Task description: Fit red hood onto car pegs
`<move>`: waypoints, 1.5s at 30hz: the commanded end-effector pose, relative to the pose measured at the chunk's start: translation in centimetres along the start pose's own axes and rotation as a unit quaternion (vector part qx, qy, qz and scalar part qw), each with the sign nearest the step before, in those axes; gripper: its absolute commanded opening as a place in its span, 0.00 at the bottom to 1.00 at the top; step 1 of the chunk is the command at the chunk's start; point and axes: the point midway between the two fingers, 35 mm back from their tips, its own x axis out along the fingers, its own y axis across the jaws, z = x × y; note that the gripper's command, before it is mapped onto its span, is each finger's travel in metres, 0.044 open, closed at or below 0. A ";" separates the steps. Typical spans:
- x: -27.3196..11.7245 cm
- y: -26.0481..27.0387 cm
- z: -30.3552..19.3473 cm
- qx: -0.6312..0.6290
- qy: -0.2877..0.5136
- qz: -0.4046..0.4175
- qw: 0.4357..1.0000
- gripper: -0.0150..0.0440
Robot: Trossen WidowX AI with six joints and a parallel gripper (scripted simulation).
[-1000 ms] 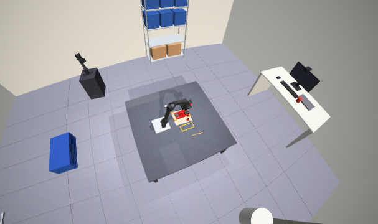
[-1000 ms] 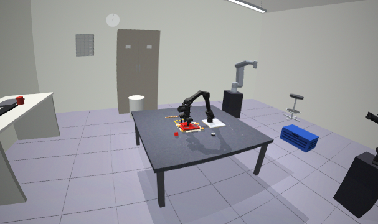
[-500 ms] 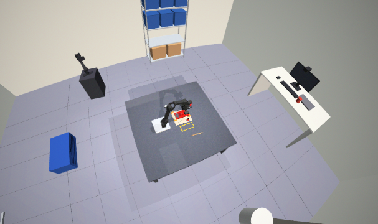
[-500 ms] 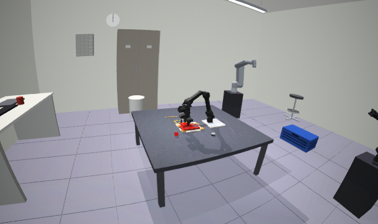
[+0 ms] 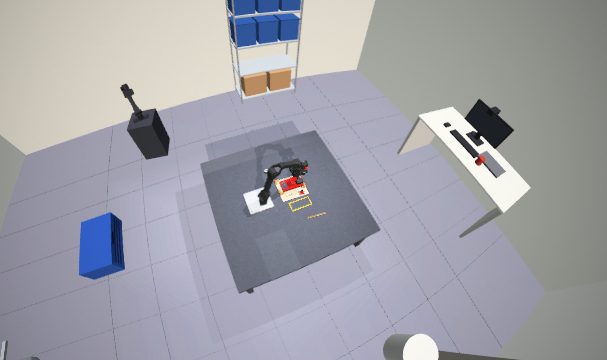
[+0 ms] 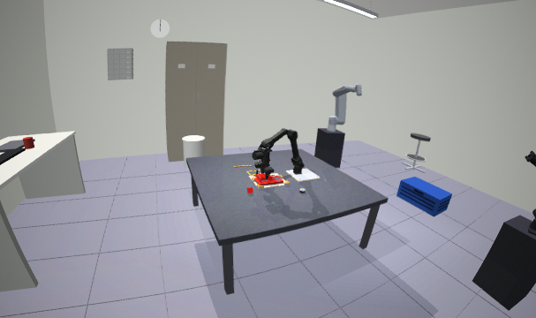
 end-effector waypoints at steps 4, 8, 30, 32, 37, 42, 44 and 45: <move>-0.4 0.0 0.1 -0.001 -0.003 0.000 1.000 0.25; -0.3 0.0 0.1 -0.001 -0.003 0.000 1.000 0.25; 0.4 0.0 0.1 -0.001 -0.002 0.000 1.000 0.25; 0.5 0.0 0.1 -0.001 -0.002 0.000 1.000 0.25; 0.7 0.0 0.1 -0.001 -0.002 0.000 1.000 0.25; 0.9 0.0 0.1 -0.001 -0.002 0.000 1.000 0.25; 0.9 0.0 0.1 0.000 -0.002 0.000 1.000 0.25; 1.0 0.0 0.1 0.000 -0.002 0.000 1.000 0.25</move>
